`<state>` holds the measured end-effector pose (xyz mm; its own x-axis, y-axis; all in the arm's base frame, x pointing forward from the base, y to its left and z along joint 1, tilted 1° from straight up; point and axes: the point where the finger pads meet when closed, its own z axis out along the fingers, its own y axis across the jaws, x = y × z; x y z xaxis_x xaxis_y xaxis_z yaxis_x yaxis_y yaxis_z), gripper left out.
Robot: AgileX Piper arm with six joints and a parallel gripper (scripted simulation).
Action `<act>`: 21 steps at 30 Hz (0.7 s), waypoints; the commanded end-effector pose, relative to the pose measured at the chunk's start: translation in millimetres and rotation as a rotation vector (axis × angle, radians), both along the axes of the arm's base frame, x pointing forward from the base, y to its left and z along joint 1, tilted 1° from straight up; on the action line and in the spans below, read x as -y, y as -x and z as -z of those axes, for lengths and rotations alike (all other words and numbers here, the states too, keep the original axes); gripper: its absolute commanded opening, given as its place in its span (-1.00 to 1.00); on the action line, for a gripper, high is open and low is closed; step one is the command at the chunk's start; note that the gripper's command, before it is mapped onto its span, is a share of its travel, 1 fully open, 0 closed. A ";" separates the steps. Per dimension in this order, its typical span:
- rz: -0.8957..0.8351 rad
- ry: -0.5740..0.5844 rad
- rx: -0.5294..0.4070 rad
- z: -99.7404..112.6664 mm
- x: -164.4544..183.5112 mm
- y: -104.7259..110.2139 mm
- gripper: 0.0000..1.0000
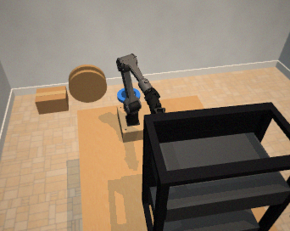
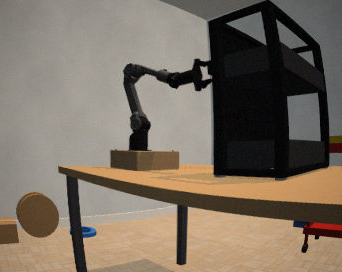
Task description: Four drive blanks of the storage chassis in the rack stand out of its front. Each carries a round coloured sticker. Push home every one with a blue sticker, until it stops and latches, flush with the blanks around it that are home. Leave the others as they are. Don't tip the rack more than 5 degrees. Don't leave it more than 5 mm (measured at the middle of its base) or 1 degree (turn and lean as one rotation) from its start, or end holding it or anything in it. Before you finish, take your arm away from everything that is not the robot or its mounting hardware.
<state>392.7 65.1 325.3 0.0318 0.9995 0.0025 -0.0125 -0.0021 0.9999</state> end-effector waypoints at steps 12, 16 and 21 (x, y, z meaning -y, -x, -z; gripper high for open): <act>-0.001 0.000 0.000 0.1 0.0 0.7 -1.00; -0.001 0.000 0.000 0.1 0.0 0.7 -1.00; -0.001 0.000 0.000 0.1 0.0 0.7 -1.00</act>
